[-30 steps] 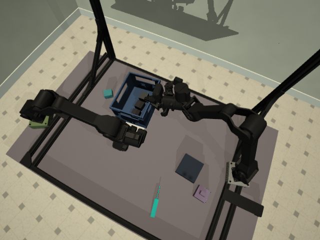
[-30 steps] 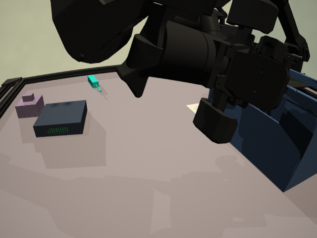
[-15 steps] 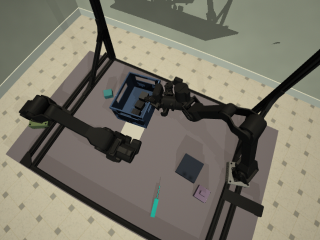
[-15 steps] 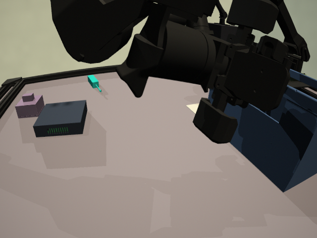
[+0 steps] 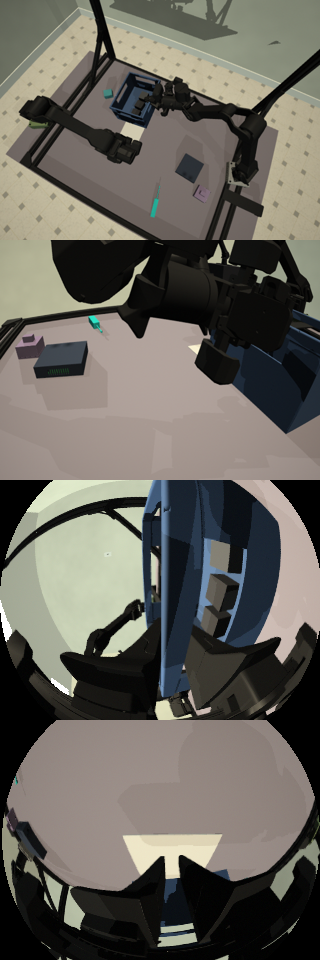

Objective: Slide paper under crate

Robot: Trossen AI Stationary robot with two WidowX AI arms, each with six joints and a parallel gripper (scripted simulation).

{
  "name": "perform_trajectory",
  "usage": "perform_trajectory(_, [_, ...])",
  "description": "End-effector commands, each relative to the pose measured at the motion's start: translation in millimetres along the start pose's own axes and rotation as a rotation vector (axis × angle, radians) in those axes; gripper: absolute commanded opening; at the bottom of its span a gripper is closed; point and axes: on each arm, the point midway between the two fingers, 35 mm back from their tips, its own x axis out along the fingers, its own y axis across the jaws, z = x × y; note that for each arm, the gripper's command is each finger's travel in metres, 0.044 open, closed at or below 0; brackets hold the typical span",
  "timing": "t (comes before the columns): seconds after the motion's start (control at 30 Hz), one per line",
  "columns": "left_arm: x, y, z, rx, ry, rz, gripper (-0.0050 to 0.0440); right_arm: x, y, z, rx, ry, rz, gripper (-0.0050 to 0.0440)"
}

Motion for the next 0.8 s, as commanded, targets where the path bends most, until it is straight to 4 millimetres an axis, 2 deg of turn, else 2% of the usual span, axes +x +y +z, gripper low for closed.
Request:
perform_trajectory(0.0, [-2.8,34.1,2.0,-0.025,-0.004,0.076,0.0000,10.9,-3.1,5.7,0.005,0.004,-0.015,0.0060])
perform_trajectory(0.77, [-2.8,34.1,2.0,-0.025,-0.004,0.076,0.0000,22.7,-3.7,12.2,0.005,0.004,-0.015,0.0060])
